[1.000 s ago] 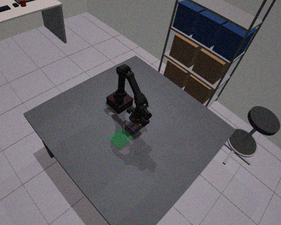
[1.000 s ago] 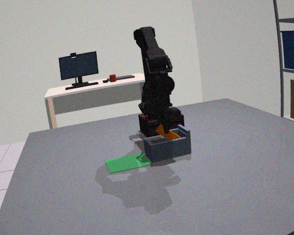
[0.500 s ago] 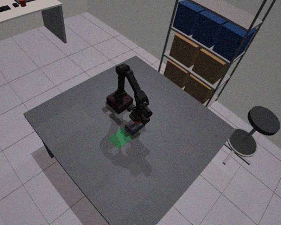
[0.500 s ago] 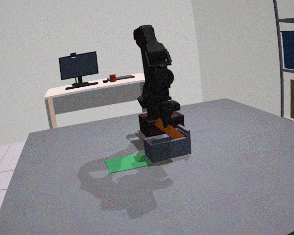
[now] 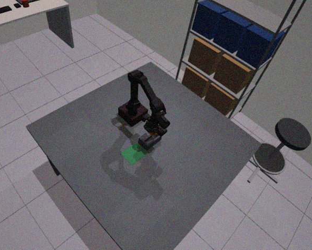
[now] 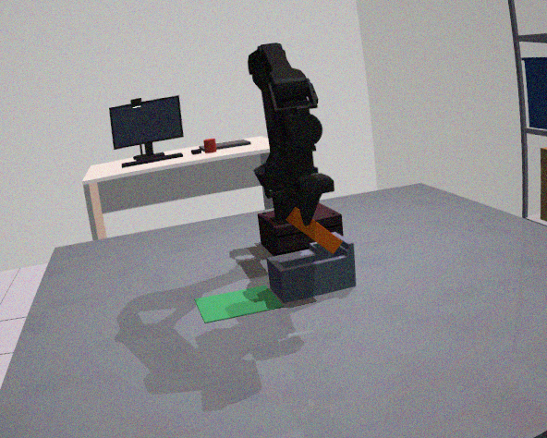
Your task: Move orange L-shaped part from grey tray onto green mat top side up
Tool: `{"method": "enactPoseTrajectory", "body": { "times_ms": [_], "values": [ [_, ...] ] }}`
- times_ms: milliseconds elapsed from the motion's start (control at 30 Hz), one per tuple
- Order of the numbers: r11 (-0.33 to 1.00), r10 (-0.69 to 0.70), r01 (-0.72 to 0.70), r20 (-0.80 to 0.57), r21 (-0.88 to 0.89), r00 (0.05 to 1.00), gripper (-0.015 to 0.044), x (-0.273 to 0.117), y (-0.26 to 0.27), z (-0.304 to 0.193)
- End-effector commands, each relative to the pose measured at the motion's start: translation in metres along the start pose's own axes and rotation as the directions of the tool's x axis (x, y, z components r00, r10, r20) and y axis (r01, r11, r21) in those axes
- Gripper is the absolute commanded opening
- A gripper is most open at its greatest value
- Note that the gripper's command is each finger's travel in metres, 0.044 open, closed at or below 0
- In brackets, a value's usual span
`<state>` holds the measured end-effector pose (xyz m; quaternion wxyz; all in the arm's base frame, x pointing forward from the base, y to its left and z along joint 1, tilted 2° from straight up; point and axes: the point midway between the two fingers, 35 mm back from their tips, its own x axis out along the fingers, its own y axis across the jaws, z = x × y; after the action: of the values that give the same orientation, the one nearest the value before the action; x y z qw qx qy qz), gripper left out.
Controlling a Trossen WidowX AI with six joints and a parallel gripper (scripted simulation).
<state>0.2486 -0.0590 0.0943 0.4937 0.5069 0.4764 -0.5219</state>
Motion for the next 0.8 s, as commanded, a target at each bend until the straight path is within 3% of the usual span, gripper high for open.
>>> {"method": "enactPoseTrajectory", "body": {
  "times_ms": [0,400,767],
  "values": [
    [1.000,0.008,-0.008,-0.003,0.004,1.000,0.0000,-0.009,0.001,-0.001],
    [1.000,0.008,-0.008,-0.003,0.004,1.000,0.0000,-0.018,0.001,0.002],
    [1.000,0.008,-0.008,0.000,0.004,1.000,0.0000,-0.016,-0.003,0.040]
  ]
}}
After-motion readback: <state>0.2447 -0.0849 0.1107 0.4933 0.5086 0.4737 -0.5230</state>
